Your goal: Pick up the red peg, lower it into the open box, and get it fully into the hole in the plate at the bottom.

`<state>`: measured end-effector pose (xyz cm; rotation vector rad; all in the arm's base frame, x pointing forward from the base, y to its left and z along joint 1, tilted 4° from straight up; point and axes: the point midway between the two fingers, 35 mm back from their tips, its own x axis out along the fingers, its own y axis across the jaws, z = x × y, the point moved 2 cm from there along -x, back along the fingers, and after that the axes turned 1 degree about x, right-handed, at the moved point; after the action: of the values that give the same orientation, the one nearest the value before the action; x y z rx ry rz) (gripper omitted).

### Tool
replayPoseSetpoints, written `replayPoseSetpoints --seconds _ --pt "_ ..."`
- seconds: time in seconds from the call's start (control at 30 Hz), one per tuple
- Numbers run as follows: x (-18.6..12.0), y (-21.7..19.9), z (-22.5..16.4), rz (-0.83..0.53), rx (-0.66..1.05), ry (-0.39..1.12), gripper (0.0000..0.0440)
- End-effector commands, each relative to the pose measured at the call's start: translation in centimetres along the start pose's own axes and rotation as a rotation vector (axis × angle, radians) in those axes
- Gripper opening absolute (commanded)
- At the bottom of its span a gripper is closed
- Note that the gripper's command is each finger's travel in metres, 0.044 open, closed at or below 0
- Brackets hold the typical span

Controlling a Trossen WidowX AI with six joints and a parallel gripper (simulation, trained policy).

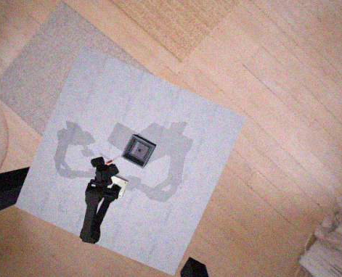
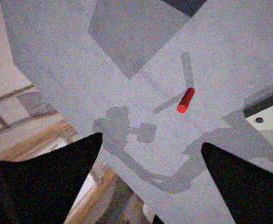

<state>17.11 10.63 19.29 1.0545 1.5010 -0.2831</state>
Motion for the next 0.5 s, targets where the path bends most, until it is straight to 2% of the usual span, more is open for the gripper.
replayPoseSetpoints --seconds 0.0,0.47 --pt "0.8 -0.3 -0.3 -0.068 0.076 0.000 0.0440" --pt "3.7 -1.5 -1.2 -0.263 0.281 -0.058 0.0440"
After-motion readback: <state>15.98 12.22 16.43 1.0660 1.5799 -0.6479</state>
